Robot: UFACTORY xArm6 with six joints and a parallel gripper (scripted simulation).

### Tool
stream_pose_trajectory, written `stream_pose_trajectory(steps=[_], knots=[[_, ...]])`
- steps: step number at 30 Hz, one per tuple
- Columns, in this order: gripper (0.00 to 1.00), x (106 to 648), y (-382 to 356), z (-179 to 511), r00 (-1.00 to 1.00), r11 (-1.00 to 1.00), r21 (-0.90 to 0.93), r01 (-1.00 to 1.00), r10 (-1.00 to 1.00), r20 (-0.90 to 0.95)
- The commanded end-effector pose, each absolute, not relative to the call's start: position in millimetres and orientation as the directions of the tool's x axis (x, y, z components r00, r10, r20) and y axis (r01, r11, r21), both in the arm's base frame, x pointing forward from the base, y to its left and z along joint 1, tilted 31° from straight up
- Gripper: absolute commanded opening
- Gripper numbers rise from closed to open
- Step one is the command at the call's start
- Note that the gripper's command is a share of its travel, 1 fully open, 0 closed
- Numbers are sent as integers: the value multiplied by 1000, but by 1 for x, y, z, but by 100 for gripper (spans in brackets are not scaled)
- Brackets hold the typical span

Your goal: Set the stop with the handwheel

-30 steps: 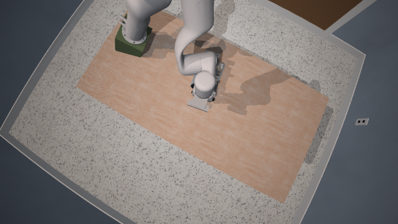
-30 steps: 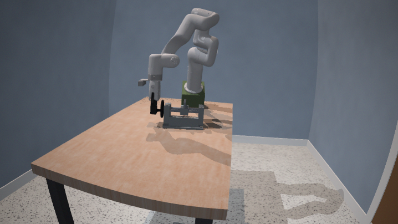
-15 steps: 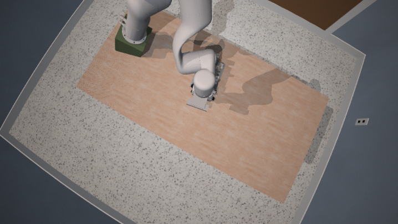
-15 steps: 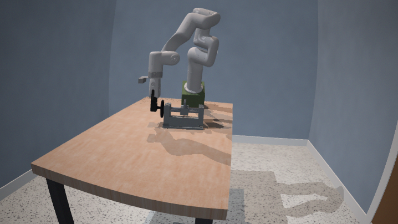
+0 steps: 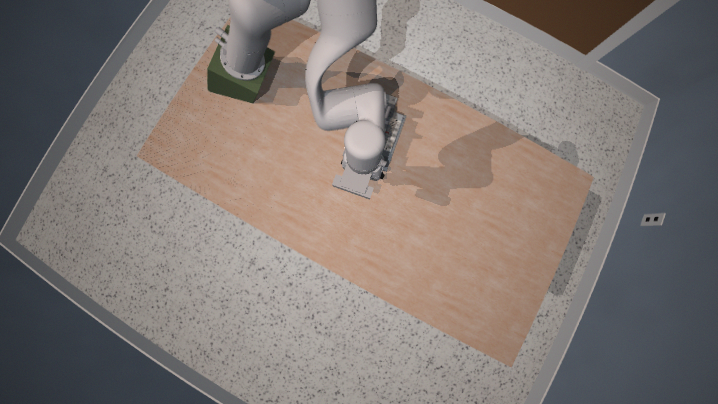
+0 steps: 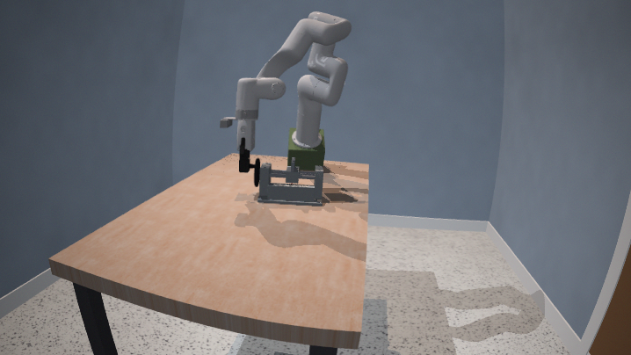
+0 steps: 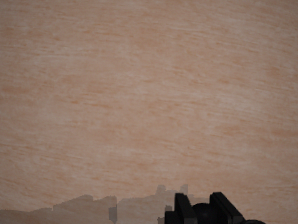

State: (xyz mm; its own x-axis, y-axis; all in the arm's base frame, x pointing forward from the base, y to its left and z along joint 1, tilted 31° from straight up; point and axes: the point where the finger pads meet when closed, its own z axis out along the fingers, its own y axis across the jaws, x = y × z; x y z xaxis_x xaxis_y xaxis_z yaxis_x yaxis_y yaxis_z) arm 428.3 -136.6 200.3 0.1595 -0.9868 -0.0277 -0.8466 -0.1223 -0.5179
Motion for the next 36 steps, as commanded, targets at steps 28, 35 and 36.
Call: stream_pose_trajectory(steps=[28, 35, 36], knots=[[6, 391, -142, 181, 159, -122, -518, -847, -987, -27], [6, 389, -143, 174, 159, -122, -518, -847, -987, -27], [6, 389, -143, 173, 159, -122, -518, -847, -987, -27]])
